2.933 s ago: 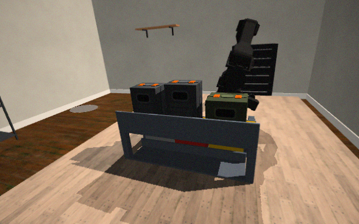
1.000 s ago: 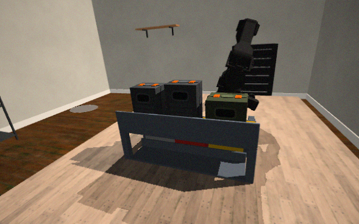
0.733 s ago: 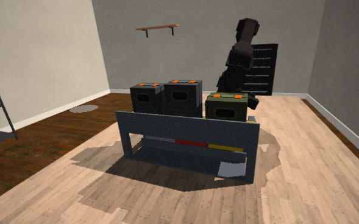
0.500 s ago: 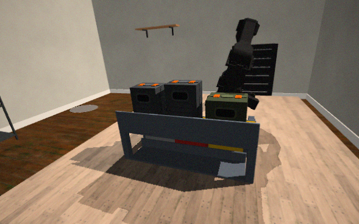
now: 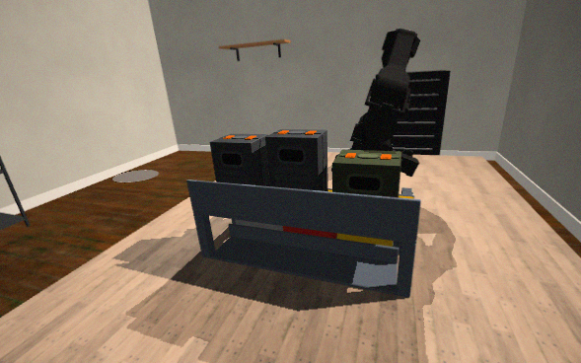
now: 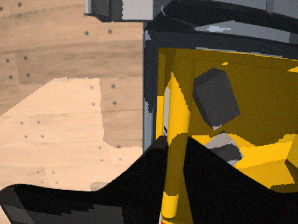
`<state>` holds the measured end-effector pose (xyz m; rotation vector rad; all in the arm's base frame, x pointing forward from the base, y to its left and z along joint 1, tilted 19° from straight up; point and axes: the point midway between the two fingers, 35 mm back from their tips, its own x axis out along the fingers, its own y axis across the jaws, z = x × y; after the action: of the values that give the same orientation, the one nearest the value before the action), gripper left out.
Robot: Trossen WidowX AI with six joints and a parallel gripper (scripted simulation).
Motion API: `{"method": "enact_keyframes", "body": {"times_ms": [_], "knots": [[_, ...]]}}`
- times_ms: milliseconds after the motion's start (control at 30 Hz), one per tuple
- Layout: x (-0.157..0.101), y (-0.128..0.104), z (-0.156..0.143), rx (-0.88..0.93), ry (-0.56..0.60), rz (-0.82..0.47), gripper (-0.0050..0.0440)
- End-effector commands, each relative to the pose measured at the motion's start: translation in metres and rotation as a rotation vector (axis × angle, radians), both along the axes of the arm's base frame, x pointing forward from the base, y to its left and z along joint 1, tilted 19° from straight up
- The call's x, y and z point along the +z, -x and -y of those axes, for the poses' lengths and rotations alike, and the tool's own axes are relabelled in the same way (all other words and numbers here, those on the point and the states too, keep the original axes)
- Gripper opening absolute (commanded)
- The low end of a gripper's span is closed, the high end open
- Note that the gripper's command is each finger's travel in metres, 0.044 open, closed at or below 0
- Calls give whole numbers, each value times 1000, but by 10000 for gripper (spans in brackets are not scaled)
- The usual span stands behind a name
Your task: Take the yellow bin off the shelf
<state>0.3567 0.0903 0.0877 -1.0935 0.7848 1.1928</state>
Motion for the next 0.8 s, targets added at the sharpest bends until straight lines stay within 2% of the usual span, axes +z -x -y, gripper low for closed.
{"method": "enact_keyframes", "body": {"times_ms": [0,767], "knots": [[10,-3,0,-1,-4,28,0],[18,-3,3,-1,-6,42,0]]}}
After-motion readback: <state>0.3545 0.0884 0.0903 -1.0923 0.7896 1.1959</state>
